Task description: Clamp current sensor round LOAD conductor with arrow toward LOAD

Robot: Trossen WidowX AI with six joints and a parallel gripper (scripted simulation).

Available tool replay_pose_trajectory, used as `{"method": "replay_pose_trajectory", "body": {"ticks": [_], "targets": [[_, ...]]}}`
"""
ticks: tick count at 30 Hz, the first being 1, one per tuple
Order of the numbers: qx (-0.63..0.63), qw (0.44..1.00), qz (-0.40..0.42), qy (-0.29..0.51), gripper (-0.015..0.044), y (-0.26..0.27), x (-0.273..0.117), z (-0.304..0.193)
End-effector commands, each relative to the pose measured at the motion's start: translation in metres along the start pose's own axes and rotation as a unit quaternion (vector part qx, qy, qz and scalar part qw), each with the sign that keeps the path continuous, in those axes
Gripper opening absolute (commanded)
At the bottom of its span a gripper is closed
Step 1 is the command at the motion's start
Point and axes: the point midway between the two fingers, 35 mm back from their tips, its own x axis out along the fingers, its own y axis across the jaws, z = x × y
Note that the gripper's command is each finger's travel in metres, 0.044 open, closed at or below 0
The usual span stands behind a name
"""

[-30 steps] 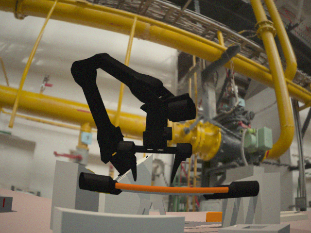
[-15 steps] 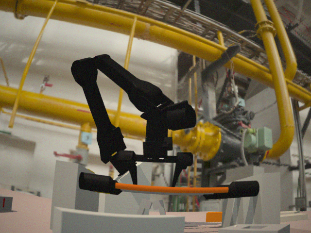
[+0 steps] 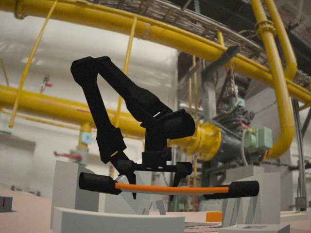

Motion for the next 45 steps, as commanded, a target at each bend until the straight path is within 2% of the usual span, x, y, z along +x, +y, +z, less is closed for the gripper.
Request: {"method": "replay_pose_trajectory", "body": {"ticks": [1,4,11,22,29,45], "targets": [[-0.003,1.0,-0.005,0.0,0.044,-0.003,0.008,-0.002],[-0.003,1.0,-0.006,0.0,0.044,-0.003,0.009,-0.002],[0.0,1.0,-0.001,0.0,0.0256,-0.001,0.005,-0.001],[0.0,1.0,-0.001,0.0,0.0183,-0.001,0.005,-0.001],[-0.002,1.0,0.003,0.002,0.0,0.004,-0.018,0.002],[-0.004,1.0,-0.003,0.001,0.0,0.0,-0.113,-0.002]]}}
